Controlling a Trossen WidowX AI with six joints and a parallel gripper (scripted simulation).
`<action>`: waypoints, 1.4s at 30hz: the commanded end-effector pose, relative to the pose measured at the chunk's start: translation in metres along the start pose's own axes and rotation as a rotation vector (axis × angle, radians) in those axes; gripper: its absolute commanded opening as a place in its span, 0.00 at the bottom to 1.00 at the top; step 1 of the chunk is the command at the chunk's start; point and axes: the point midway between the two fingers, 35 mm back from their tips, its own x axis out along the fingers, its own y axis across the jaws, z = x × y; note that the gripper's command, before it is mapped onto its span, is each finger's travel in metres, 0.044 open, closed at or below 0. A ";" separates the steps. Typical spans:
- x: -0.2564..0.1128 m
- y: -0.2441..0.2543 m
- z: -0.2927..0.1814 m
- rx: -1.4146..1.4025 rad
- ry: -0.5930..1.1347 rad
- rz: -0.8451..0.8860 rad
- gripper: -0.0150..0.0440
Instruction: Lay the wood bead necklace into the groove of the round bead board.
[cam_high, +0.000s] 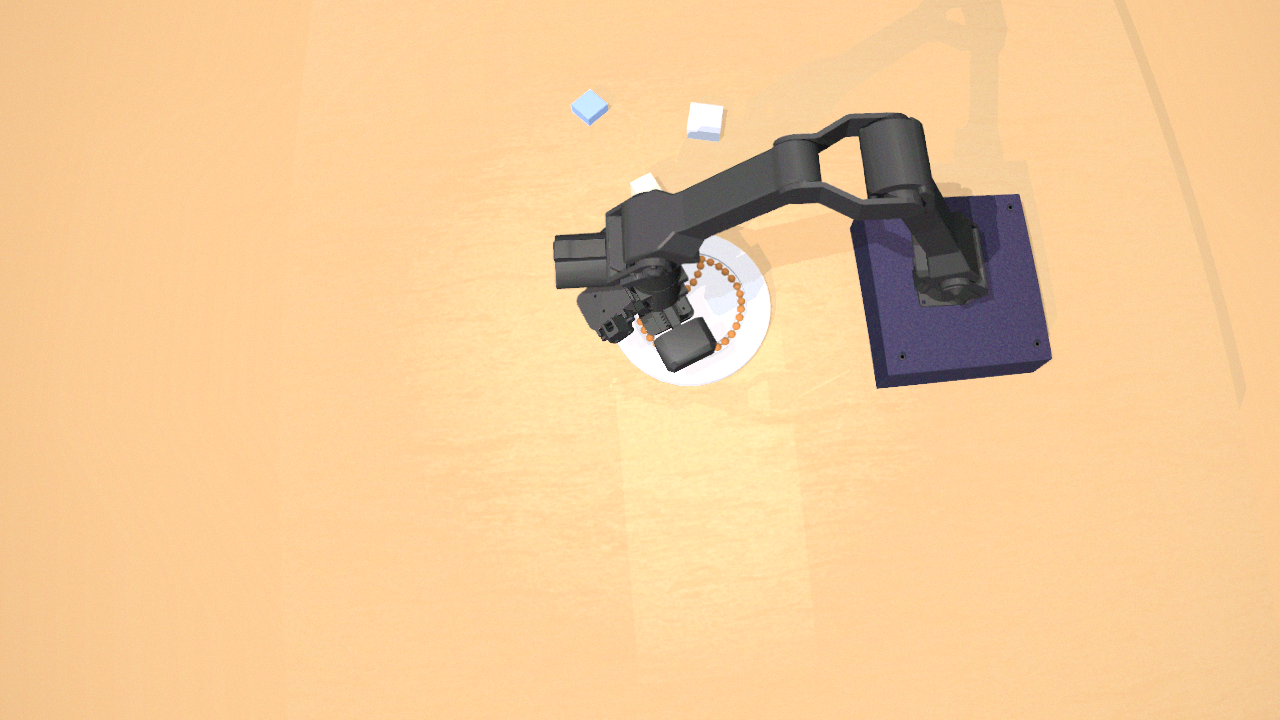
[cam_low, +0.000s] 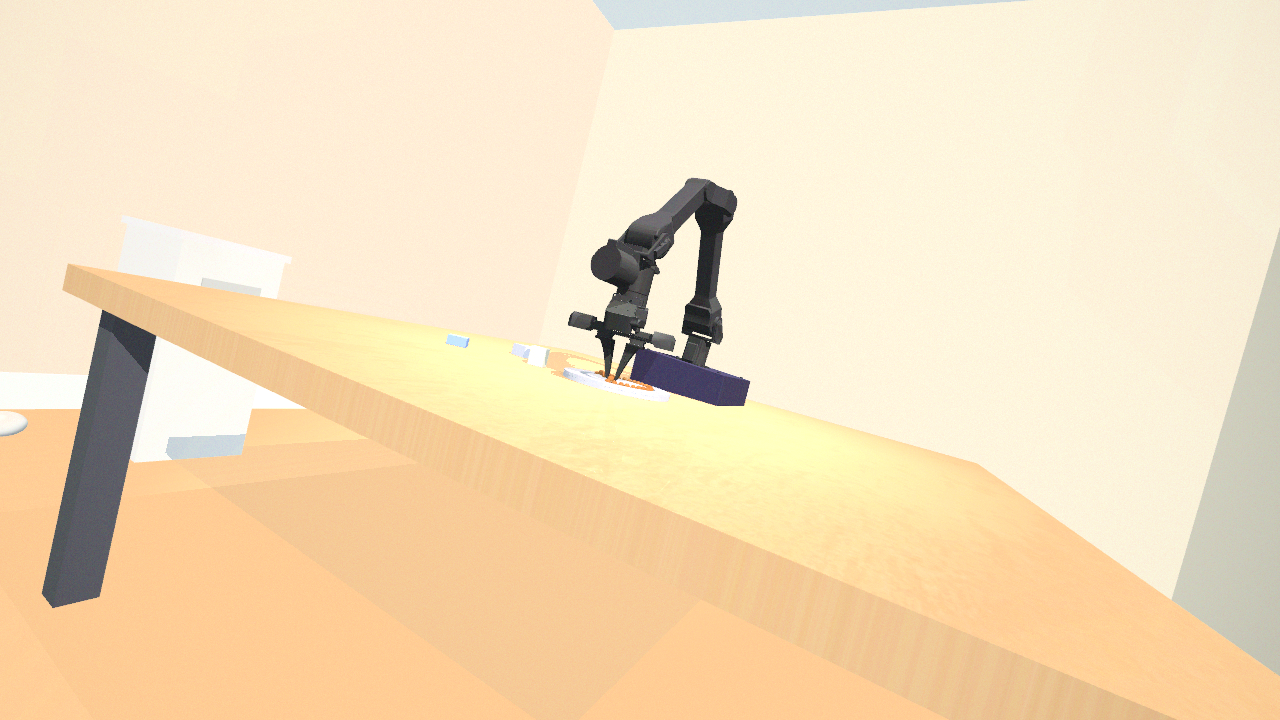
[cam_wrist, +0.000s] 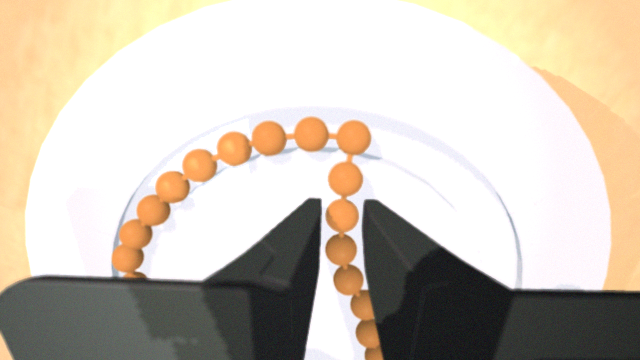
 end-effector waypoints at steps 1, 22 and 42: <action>0.000 0.000 0.000 0.000 0.000 0.000 0.25; 0.000 0.000 0.000 0.000 0.000 0.000 0.25; -0.006 -0.011 0.007 0.004 -0.002 0.000 0.25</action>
